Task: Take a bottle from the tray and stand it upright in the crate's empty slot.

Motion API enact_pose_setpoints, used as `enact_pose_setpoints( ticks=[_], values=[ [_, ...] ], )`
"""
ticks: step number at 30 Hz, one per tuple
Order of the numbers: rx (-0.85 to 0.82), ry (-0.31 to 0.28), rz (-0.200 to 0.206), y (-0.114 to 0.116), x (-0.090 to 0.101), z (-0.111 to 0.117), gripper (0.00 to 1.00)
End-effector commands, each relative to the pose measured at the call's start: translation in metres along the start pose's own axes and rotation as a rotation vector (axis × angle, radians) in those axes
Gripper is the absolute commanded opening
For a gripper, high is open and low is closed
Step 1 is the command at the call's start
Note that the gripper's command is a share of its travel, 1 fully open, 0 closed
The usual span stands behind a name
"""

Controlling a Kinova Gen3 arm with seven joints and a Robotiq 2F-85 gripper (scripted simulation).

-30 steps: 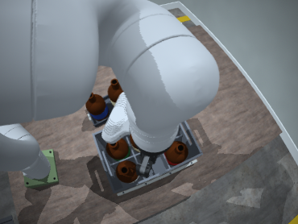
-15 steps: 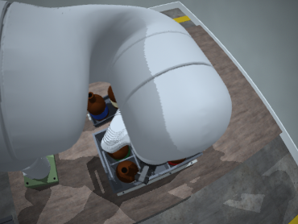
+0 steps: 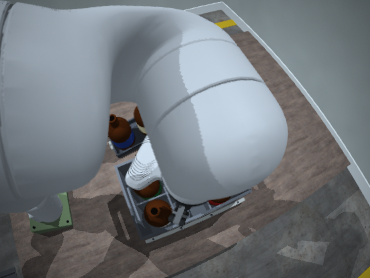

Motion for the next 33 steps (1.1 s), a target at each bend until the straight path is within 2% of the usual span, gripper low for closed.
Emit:
enact_pose_setpoints(
  ticks=[1,22,28,33],
  values=[
    [0.0,-0.001,-0.001,0.0,0.0,0.0,0.0],
    [0.002,-0.002,0.0,0.004,0.0,0.002,0.0],
    [0.011,-0.008,0.005,0.027,0.001,0.018,0.0],
    [0.026,-0.016,0.01,0.059,0.001,0.046,0.0]
  ],
)
Point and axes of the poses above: the point where the finger pads meet when closed, its own x axis back along the fingers, its own y axis across the jaws, z = x × y, the point moved 6 cm from there along x, back along the fingers, and after that the axes turned 10 degrees about -x, right-handed, at the moved point
